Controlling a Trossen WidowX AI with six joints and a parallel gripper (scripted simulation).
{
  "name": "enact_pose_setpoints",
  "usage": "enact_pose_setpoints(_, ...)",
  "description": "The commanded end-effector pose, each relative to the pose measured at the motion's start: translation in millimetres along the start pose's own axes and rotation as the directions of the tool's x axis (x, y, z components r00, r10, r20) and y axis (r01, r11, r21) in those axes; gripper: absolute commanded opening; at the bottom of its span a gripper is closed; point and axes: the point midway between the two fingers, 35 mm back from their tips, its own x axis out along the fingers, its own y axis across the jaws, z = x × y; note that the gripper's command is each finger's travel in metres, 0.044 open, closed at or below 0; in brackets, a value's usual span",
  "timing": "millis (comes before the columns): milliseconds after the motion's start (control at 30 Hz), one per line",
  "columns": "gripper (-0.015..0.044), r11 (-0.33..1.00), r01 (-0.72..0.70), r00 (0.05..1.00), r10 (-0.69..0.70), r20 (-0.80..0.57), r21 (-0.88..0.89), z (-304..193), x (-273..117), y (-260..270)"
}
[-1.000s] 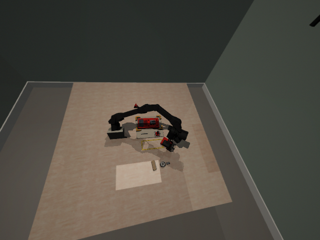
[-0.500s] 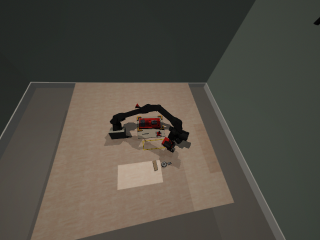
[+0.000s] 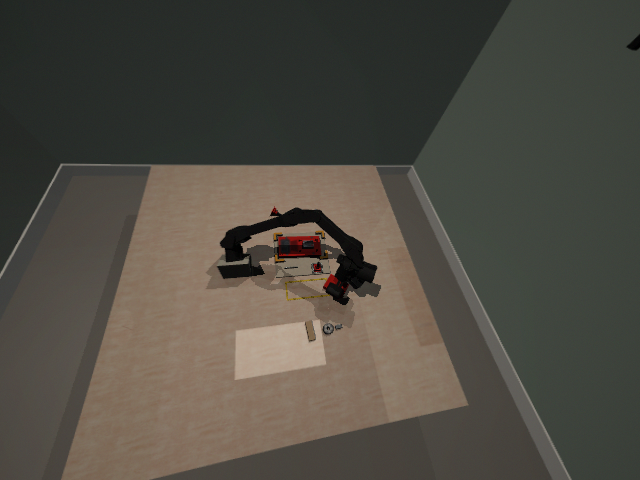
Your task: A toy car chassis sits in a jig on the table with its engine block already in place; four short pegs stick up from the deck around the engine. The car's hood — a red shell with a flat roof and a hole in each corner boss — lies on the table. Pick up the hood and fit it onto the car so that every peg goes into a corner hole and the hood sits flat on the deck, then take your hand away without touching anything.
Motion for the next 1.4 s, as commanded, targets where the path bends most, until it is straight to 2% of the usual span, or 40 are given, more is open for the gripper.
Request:
enact_pose_setpoints(0,0.044,1.0,-0.005,1.0,0.005,-0.007,0.01,-2.0,5.0,-0.6)
enact_pose_setpoints(1367,0.044,1.0,-0.006,1.0,0.006,-0.008,0.009,-3.8,28.0,-0.7)
